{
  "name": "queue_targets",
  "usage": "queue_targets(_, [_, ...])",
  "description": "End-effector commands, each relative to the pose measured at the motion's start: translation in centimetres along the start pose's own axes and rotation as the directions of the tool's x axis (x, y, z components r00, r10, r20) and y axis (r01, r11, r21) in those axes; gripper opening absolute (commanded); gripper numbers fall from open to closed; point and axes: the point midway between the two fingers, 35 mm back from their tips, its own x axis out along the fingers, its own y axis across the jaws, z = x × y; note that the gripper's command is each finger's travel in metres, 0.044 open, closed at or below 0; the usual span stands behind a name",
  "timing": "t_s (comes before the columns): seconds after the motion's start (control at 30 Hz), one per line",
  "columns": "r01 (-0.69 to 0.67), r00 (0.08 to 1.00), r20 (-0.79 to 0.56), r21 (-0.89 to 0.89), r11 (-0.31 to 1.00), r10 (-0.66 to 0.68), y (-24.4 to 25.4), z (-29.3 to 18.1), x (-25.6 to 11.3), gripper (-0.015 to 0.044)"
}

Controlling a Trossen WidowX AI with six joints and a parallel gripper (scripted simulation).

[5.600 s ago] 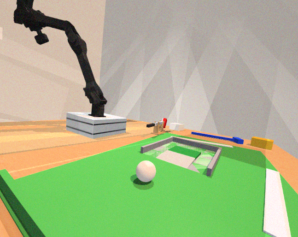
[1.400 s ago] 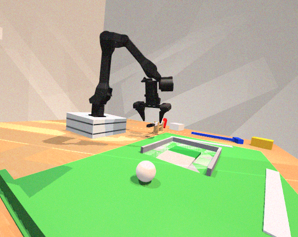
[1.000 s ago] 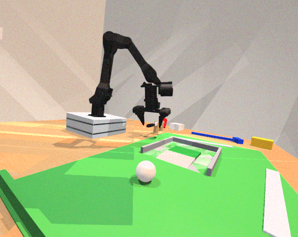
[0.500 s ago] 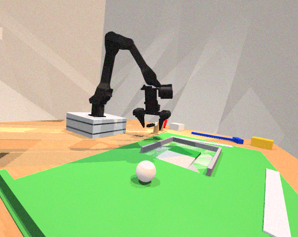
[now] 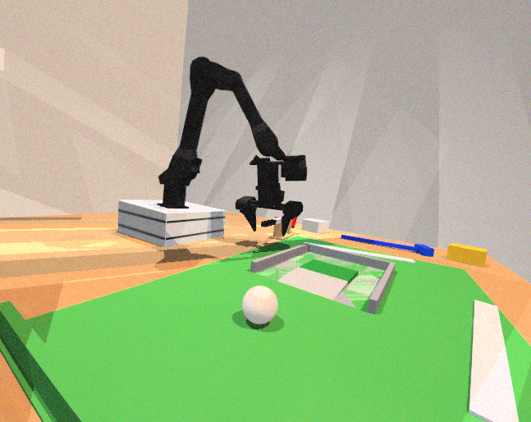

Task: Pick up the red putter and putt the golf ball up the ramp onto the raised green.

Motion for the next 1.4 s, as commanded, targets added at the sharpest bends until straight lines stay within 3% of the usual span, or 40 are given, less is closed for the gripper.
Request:
queue_targets(0.0, [-0.011, 1.000, -0.001, -0.003, 1.000, 0.011, 0.3, -0.1, 0.3, 0.0440])
queue_targets(0.03, [-0.011, 1.000, -0.001, -0.003, 1.000, 0.011, 0.3, -0.1, 0.3, 0.0440])
queue_targets(0.53, [-0.001, 1.000, -0.001, 0.000, 1.000, 0.001, 0.0, 0.0, 0.0, 0.0046])
queue_targets(0.87, [-0.001, 1.000, 0.000, 0.000, 1.000, 0.001, -0.1, 0.2, -0.6, 0.0000])
queue_targets(1.37, [-0.005, 1.000, 0.001, 0.001, 1.000, 0.005, 0.0, 2.6, -9.7, 0.0000])
